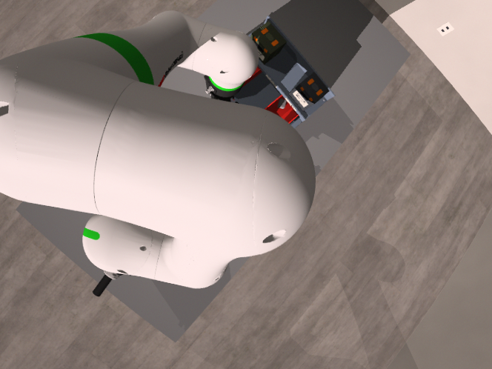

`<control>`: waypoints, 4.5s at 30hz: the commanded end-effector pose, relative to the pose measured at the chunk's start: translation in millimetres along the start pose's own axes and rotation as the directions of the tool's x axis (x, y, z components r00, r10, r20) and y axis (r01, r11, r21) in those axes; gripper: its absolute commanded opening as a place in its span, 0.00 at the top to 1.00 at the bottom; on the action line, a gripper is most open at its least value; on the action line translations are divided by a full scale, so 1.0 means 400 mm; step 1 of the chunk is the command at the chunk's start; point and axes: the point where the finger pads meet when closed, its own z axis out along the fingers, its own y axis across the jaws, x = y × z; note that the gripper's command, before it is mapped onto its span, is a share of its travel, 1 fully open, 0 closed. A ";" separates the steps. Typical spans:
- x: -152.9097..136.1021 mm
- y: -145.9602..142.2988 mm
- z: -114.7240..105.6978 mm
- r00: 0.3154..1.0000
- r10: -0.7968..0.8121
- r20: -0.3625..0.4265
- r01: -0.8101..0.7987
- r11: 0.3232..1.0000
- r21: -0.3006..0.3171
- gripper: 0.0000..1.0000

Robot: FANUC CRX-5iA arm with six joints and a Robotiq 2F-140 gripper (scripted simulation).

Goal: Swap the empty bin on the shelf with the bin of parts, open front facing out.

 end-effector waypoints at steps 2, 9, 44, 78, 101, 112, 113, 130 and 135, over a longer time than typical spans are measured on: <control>0.002 -0.001 0.010 1.000 0.000 -0.001 0.000 1.000 0.001 0.76; 0.001 -0.001 0.032 1.000 0.000 -0.001 0.000 1.000 0.001 0.76; 0.001 -0.003 0.149 1.000 0.000 -0.001 0.000 1.000 0.001 0.76; 0.003 -0.004 0.151 1.000 0.000 -0.001 0.000 1.000 0.001 0.76; 0.003 -0.004 0.155 1.000 0.000 -0.001 0.000 1.000 0.001 0.76; 0.003 -0.004 0.177 1.000 0.000 -0.001 0.000 1.000 0.001 0.76; 0.003 -0.004 0.181 1.000 0.000 -0.001 0.000 1.000 0.001 0.76; 0.003 -0.004 0.237 1.000 0.000 -0.001 0.000 1.000 0.001 0.76; 0.003 -0.004 0.250 1.000 0.000 -0.001 0.000 1.000 0.001 0.76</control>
